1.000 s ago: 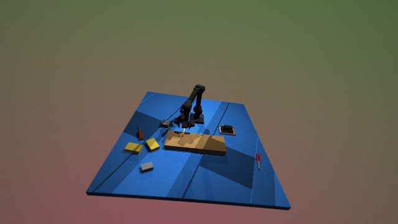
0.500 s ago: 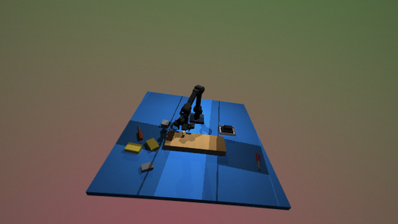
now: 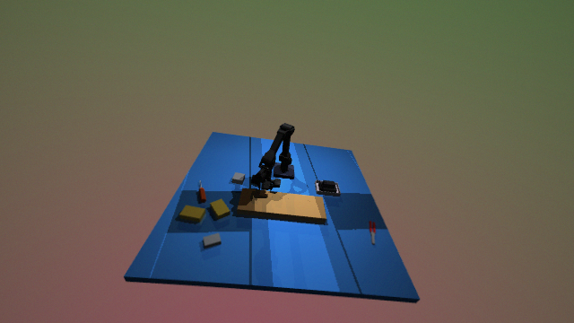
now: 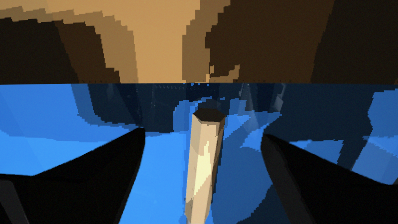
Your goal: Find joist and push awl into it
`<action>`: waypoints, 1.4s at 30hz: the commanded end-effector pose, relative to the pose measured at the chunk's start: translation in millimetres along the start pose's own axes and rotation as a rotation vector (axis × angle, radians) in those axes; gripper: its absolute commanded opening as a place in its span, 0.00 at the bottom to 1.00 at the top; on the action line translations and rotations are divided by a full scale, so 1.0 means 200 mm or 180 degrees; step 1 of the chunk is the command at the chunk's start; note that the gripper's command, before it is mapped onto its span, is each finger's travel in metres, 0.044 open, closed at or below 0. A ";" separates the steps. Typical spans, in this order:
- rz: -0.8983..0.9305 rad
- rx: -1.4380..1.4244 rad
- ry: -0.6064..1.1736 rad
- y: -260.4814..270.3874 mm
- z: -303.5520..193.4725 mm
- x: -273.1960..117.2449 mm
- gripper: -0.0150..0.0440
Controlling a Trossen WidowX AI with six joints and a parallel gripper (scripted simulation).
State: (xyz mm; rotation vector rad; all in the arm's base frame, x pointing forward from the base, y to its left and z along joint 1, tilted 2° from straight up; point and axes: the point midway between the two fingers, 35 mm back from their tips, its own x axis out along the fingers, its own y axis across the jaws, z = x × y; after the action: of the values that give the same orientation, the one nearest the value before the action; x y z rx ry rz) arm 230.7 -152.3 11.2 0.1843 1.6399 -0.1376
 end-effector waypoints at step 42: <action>-0.0068 -0.0020 -0.0030 0.01 -0.05 -0.62 0.25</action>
State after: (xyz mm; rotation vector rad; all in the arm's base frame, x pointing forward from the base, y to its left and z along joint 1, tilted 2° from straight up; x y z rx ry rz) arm 232.5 -155.1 132.7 0.1742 1.6282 -0.1460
